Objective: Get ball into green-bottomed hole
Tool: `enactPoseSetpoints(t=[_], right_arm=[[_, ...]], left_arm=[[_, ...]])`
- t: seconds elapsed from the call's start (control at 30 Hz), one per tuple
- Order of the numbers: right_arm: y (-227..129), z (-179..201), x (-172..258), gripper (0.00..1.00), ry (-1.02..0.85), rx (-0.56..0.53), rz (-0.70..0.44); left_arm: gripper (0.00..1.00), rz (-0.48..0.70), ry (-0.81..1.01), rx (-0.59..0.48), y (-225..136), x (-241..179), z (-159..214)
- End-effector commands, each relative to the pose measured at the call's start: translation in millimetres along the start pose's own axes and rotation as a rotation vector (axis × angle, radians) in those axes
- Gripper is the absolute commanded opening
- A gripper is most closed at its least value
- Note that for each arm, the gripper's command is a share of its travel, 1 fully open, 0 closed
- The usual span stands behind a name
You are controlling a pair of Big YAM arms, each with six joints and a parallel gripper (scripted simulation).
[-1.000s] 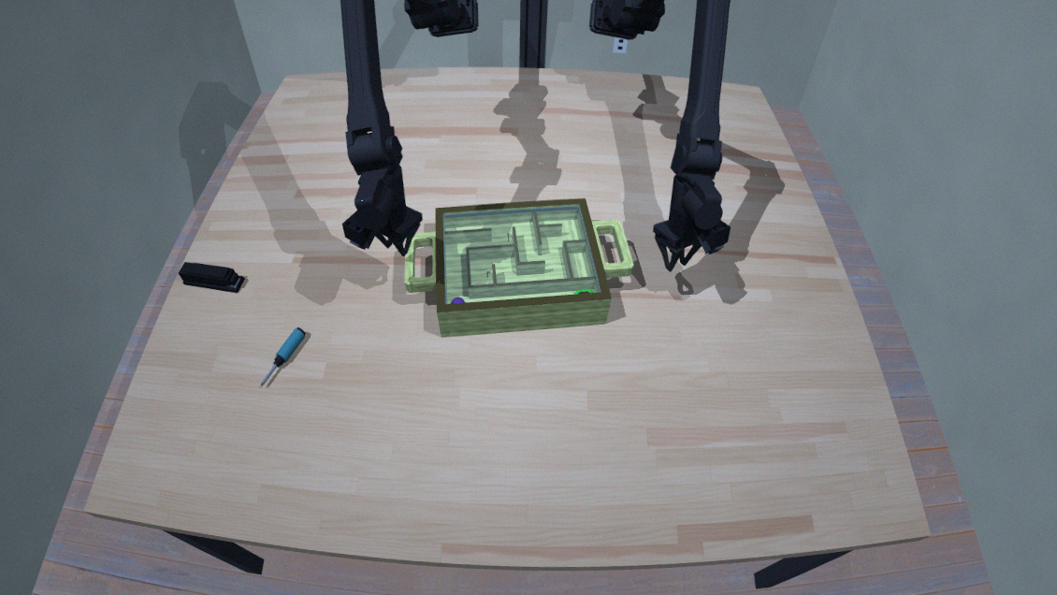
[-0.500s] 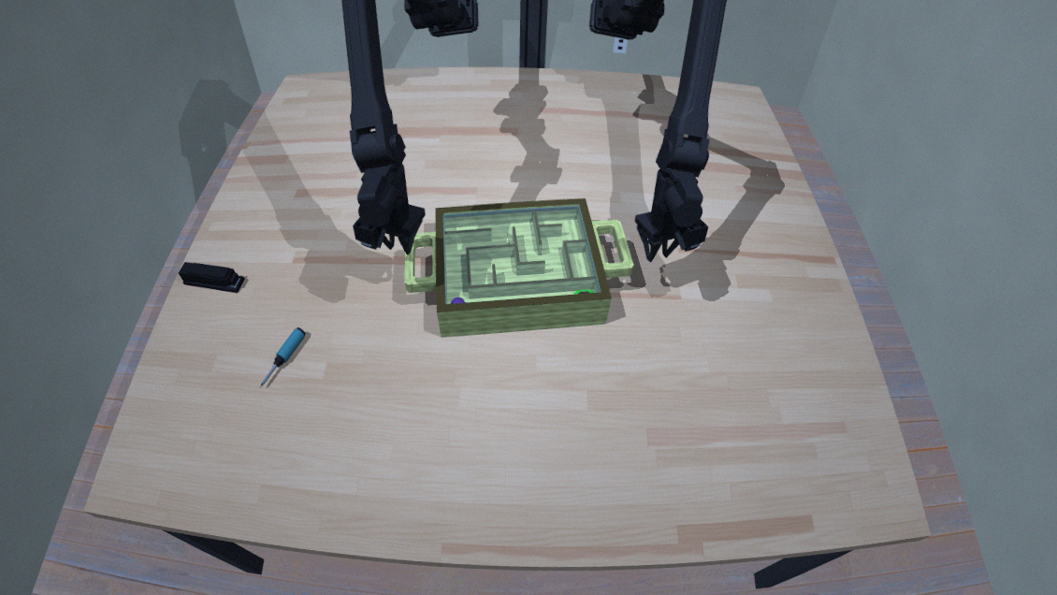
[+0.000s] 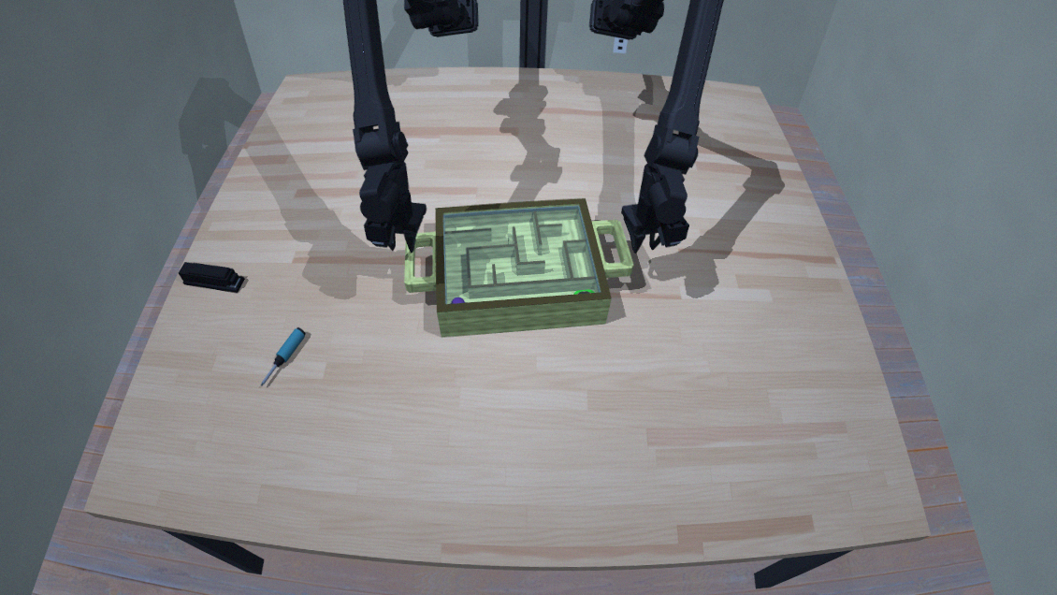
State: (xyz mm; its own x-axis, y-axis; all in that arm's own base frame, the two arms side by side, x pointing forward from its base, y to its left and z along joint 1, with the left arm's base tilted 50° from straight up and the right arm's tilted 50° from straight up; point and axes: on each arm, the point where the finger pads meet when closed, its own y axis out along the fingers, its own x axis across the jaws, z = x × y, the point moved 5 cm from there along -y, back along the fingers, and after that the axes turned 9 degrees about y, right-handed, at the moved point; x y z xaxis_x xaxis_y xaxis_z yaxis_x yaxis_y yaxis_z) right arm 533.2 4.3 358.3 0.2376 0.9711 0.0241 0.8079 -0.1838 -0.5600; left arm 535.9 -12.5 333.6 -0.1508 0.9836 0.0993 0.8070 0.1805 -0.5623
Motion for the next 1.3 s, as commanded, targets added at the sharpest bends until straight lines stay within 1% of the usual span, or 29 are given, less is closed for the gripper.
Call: enactPoseSetpoints(t=[0.0, 0.1, 0.27, 0.3, 0.43, 0.53, 0.57, 0.6, 0.73, 0.77, 0.8, 0.83, 0.87, 0.9, 0.97, 1.1, 1.13, 1.17, 1.27], right_arm=[[-22, -20, -1, 0.41, -0.088, -0.081, -0.021], [-20, -18, -6, 0.41, -0.132, -0.09, -0.02], [-18, -13, -6, 0.41, -0.212, -0.104, -0.028], [-17, -12, -6, 0.41, -0.228, -0.106, -0.03], [-15, -8, -6, 0.41, -0.284, -0.118, -0.035], [-15, -8, -6, 0.41, -0.286, -0.12, -0.036], [-17, -12, -2, 0.41, -0.279, -0.125, -0.042], [-16, -9, -5, 0.41, -0.282, -0.121, -0.037], [-15, -7, -6, 0.41, -0.281, -0.122, -0.038], [-15, -7, -6, 0.41, -0.274, -0.12, -0.037], [-15, -7, -6, 0.41, -0.252, -0.119, -0.038], [-18, -13, -5, 0.41, -0.223, -0.122, -0.04], [-15, -5, -4, 0.41, -0.252, -0.115, -0.041], [-15, -5, -2, 0.41, -0.254, -0.115, -0.044], [-15, -4, -1, 0.41, -0.256, -0.115, -0.046], [-16, -7, -1, 0.41, -0.256, -0.113, -0.045], [-13, -9, 0, 0.41, -0.257, -0.111, -0.045], [-19, -13, 0, 0.41, -0.254, -0.123, -0.045], [-19, -13, 0, 0.41, -0.254, -0.123, -0.045]], left_arm=[[0.41, -0.004, 0.039, -0.016, -19, -4, -8], [0.41, 0.002, 0.076, 0.012, -23, -13, 5], [0.41, 0.007, 0.132, 0.033, -28, -25, 10], [0.41, 0.015, 0.147, 0.026, -31, -29, 5], [0.41, 0.015, 0.19, 0.062, -31, -36, 20], [0.41, 0.013, 0.193, 0.063, -32, -36, 20], [0.41, -0.007, 0.149, 0.041, -27, -28, 4], [0.41, -0.008, 0.141, 0.017, -37, -26, -8], [0.41, -0.002, 0.168, 0.031, -37, -32, 0], [0.41, 0.013, 0.19, 0.051, -32, -38, 9], [0.41, 0.014, 0.182, 0.043, -32, -38, 4], [0.41, 0.0, 0.165, 0.04, -29, -29, 1], [0.41, 0.017, 0.191, 0.063, -11, -45, 15], [0.41, 0.018, 0.186, 0.045, -10, -45, 10], [0.41, -0.001, 0.168, 0.036, -4, -33, 2], [0.41, -0.004, 0.166, 0.038, -2, -31, 2], [0.41, -0.005, 0.171, 0.055, 3, -31, 11], [0.41, -0.005, 0.168, 0.043, 3, -31, 5], [0.41, -0.007, 0.168, 0.044, 10, -31, 5]])
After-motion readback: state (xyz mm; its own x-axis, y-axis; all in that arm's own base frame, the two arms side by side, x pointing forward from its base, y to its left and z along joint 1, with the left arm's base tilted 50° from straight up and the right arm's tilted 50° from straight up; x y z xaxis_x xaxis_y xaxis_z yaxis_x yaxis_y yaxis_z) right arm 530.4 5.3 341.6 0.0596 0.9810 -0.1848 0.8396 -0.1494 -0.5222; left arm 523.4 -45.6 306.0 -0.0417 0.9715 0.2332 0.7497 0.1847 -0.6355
